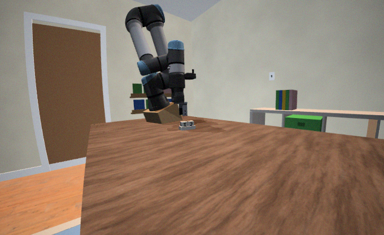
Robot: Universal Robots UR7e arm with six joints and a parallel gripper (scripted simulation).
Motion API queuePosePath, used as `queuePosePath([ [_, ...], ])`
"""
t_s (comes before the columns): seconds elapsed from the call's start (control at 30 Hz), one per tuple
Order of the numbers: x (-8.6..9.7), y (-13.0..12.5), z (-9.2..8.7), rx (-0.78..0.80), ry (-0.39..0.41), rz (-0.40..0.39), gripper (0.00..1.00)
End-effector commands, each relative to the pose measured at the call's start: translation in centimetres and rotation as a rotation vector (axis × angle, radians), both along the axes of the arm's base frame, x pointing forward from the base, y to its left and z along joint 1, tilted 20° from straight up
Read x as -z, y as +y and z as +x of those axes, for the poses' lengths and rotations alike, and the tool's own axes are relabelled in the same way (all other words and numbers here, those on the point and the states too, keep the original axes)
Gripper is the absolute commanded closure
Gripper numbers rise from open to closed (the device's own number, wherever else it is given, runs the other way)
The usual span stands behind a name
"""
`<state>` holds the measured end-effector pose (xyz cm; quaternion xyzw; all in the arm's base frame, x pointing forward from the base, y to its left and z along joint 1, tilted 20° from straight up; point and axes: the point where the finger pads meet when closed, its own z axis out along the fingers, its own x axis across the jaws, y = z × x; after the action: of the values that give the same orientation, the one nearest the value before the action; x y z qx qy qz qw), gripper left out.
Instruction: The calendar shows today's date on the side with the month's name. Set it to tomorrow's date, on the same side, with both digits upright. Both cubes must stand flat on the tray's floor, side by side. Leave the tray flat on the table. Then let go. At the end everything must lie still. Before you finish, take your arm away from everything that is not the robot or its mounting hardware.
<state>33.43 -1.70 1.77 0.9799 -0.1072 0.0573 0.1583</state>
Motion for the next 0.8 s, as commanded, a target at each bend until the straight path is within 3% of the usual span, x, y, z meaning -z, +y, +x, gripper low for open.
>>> queuePosePath([
  [0.0, 1.0, -0.3, 0.1, 0.000, -0.002, 0.000, 0.13],
  [0.77, 2.2, -0.6, 0.2, -0.001, -0.003, -0.001, 0.13],
])
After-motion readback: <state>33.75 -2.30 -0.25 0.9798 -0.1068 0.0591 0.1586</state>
